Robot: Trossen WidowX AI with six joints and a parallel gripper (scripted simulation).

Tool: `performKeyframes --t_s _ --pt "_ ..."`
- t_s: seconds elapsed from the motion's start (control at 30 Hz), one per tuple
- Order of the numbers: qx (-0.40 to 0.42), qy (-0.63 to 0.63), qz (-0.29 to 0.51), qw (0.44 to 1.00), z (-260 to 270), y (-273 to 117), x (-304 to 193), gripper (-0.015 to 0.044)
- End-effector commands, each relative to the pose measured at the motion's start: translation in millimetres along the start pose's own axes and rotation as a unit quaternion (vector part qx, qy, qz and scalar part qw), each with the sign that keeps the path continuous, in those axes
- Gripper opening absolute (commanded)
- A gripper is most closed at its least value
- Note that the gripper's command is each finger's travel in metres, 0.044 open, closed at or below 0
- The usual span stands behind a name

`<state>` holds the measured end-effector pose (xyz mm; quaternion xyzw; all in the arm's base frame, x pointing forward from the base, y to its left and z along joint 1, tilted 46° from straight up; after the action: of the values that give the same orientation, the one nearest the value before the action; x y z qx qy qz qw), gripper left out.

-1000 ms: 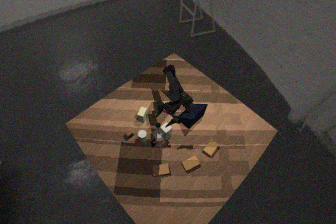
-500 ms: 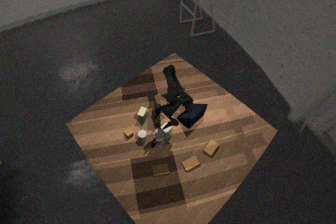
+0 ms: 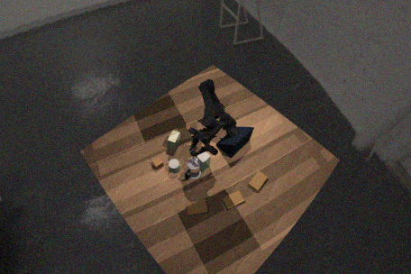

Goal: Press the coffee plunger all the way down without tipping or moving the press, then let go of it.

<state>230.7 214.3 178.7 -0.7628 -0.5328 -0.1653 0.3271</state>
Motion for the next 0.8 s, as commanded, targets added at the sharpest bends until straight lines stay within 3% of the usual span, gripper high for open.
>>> performKeyframes --t_s 0.0,0.77 --pt "0.002 -0.003 0.001 1.0 1.3 0.8 -0.6 0.0131" --pt "0.003 -0.003 0.003 1.0 5.1 15.0 -16.8 0.0129"
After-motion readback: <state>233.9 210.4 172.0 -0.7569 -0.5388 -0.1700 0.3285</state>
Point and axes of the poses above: the point midway between the two fingers, 35 mm back from their tips, its own y axis out along the fingers, its own z axis across the jaws, x = y × z, the point moved 7 cm from there along -y, back along the fingers, and after that the axes turned 2 degrees about -y, right-handed, at the moved point
